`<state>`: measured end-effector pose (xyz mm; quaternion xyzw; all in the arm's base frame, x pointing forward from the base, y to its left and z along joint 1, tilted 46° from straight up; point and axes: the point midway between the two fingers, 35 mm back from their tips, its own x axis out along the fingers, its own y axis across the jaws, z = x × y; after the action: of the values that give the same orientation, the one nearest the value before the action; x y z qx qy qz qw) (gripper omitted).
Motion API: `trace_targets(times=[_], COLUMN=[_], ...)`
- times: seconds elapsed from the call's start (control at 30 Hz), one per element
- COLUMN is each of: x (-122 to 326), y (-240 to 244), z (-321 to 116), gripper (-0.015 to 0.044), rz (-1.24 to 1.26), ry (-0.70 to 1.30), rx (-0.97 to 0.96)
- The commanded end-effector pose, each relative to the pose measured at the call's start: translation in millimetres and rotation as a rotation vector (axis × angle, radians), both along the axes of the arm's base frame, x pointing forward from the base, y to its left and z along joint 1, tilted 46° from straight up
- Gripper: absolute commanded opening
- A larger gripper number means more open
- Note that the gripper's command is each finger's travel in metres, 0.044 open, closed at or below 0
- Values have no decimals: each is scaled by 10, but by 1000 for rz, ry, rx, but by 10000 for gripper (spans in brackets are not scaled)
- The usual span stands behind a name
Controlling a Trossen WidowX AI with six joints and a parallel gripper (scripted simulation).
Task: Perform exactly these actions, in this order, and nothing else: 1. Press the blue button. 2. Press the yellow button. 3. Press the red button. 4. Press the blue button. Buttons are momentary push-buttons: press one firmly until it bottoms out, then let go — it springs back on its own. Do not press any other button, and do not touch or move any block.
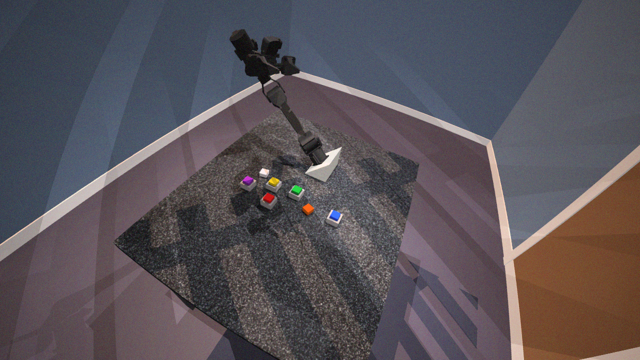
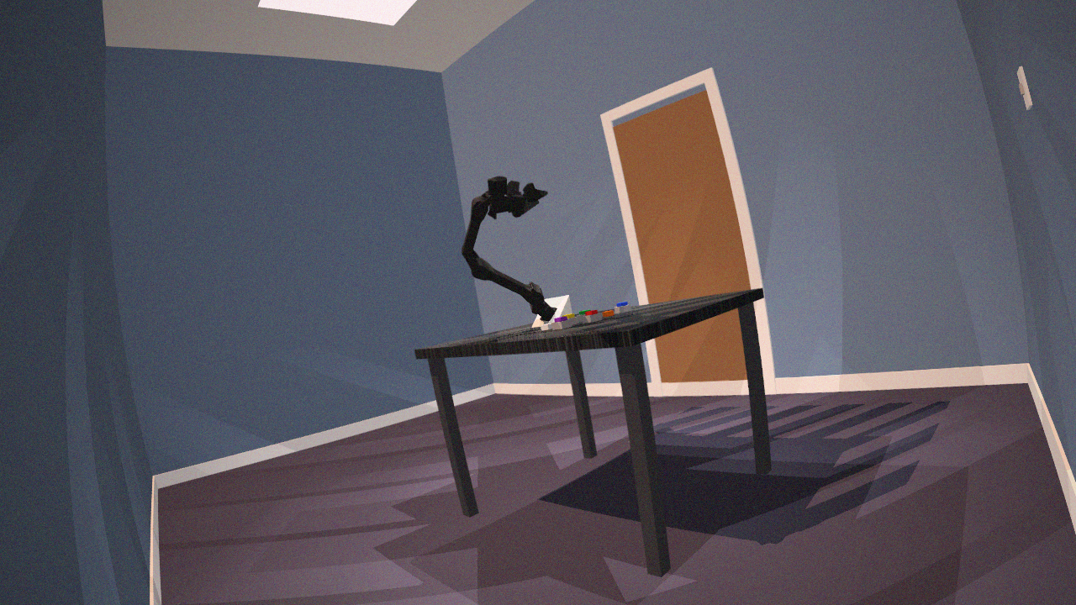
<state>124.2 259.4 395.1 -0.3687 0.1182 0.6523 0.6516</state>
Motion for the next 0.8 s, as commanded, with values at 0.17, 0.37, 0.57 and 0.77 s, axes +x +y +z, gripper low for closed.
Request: trace_targets(times=[0.17,0.37,0.57,0.77], x=[530,712,803,824], y=[466,569,537,384], z=[-1222,-1990,-2739,-3432], gripper=[400,400,400,400], rz=[-459,-775,-1104,-1426], ry=[370,479,490,397], rx=[-358,-562,-739,-870])
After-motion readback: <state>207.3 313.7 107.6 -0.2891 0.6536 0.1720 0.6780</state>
